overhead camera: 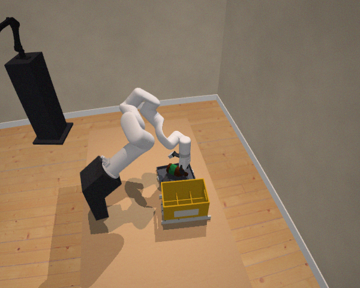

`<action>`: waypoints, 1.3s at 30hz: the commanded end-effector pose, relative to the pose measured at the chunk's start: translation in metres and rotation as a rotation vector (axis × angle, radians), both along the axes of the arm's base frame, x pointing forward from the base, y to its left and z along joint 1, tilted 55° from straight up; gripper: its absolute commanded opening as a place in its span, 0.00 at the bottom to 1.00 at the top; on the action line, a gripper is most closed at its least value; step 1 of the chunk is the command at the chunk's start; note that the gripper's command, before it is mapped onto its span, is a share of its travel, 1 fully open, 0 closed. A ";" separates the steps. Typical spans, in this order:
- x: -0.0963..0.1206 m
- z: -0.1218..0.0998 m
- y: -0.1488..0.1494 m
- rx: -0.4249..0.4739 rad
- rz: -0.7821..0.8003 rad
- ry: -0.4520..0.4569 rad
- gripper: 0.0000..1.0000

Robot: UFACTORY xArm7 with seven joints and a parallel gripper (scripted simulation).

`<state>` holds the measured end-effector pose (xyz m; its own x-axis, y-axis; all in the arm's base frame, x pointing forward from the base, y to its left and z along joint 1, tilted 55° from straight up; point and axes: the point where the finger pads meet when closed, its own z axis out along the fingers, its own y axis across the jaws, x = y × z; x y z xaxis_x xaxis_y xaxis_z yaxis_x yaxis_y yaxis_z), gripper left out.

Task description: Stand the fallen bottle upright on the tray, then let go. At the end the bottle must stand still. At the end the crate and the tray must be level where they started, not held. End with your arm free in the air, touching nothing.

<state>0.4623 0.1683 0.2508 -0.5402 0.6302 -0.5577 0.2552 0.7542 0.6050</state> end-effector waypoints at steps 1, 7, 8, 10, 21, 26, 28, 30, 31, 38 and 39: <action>0.001 0.000 0.000 0.001 0.000 -0.002 0.65; 0.004 -0.002 0.001 0.001 0.000 -0.002 0.65; 0.005 -0.003 0.001 0.001 0.000 -0.002 0.65; 0.007 -0.004 0.002 0.001 0.000 -0.002 0.65; 0.016 -0.010 0.004 0.001 0.000 -0.002 0.65; 0.021 -0.014 0.005 0.001 0.000 -0.002 0.65; 0.023 -0.015 0.005 0.001 0.000 -0.002 0.65; 0.024 -0.016 0.005 0.001 0.000 -0.002 0.65; 0.024 -0.016 0.005 0.001 0.000 -0.002 0.65; 0.029 -0.019 0.007 0.001 0.000 -0.002 0.65; 0.029 -0.020 0.007 0.001 0.000 -0.002 0.65</action>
